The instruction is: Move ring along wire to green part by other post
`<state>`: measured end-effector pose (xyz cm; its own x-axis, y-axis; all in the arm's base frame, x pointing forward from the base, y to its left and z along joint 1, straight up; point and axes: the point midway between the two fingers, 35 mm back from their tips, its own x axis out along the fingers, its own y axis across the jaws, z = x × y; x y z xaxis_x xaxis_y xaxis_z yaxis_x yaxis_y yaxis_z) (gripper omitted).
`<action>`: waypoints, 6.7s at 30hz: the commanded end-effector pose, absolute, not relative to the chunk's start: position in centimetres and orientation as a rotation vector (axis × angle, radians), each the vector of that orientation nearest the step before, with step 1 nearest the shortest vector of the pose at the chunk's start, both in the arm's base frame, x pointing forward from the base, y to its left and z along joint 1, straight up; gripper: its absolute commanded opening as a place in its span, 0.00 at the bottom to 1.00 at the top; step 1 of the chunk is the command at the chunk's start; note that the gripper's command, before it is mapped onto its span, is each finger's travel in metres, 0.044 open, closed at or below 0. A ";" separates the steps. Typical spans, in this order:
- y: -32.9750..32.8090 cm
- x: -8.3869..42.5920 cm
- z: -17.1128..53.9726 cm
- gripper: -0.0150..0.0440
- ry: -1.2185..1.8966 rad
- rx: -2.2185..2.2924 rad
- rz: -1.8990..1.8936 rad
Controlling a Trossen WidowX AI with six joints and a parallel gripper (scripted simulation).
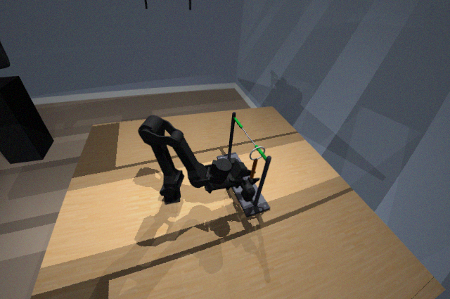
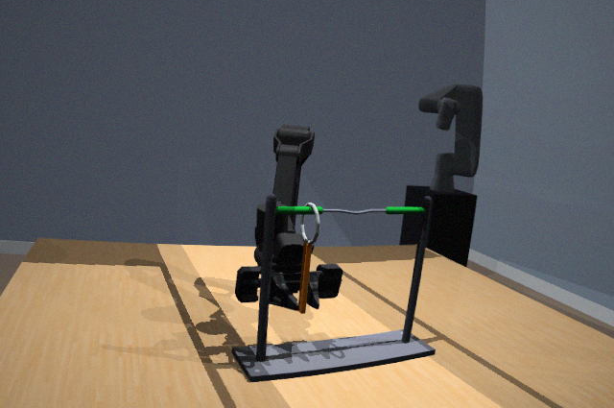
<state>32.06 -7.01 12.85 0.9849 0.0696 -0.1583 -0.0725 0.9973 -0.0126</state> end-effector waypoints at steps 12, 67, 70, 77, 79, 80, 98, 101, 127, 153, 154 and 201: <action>-6.8 33.2 12.4 0.53 0.158 -0.014 0.069; -7.0 33.2 14.6 0.00 0.157 -0.018 0.069; -7.0 33.2 14.6 0.00 0.157 -0.018 0.069; -7.0 33.2 14.6 0.00 0.157 -0.018 0.069; -7.0 33.2 14.6 0.00 0.157 -0.018 0.069; -7.0 33.2 14.6 0.00 0.157 -0.018 0.069; -5.5 33.1 14.6 0.00 0.160 -0.015 0.070; -5.2 33.1 14.6 0.00 0.161 -0.015 0.071; -3.1 33.0 14.6 0.00 0.162 -0.044 0.070; -1.1 32.9 14.4 0.00 0.162 -0.091 0.069; -1.0 32.9 14.4 0.00 0.162 -0.086 0.070; 5.4 32.5 14.6 0.00 0.168 0.040 0.081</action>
